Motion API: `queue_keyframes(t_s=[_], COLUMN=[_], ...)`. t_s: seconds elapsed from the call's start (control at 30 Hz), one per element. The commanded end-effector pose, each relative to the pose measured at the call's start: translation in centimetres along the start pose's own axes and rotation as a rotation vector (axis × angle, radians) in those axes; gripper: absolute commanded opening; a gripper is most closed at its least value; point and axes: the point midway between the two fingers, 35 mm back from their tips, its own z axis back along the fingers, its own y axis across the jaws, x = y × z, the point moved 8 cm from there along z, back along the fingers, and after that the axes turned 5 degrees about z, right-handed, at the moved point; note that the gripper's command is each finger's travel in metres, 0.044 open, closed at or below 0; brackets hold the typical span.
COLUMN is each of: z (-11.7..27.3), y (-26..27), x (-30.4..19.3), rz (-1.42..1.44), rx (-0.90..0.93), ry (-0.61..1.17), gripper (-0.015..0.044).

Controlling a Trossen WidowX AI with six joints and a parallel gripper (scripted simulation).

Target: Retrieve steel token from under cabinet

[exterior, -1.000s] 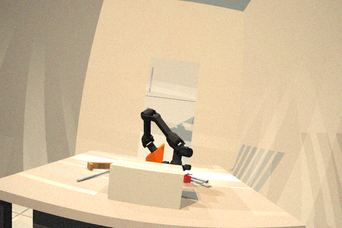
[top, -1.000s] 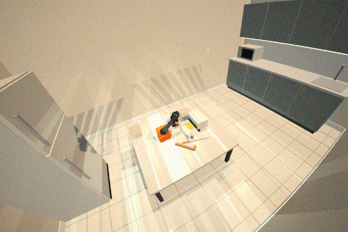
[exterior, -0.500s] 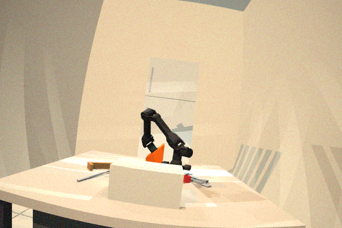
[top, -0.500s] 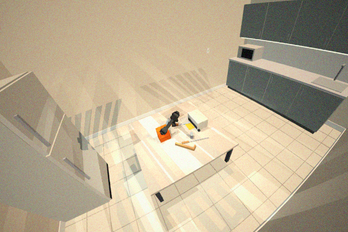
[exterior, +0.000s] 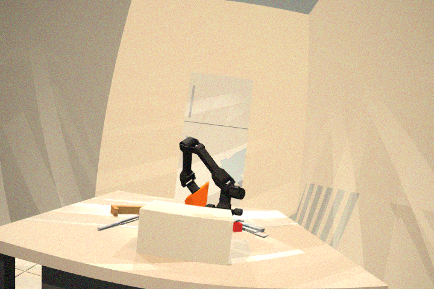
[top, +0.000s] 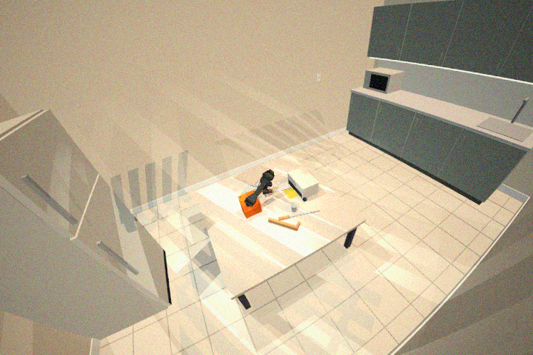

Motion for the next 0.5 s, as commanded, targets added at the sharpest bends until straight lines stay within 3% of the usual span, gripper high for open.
queue_keyframes(t_s=[0.0, 0.47], z=[0.1, 0.1], y=[0.1, 0.0], x=[-0.6, 1.7], rz=[0.003, 0.005], rx=[0.000, -0.001], ry=[-0.002, -0.003], gripper=[0.0000, 0.0000])
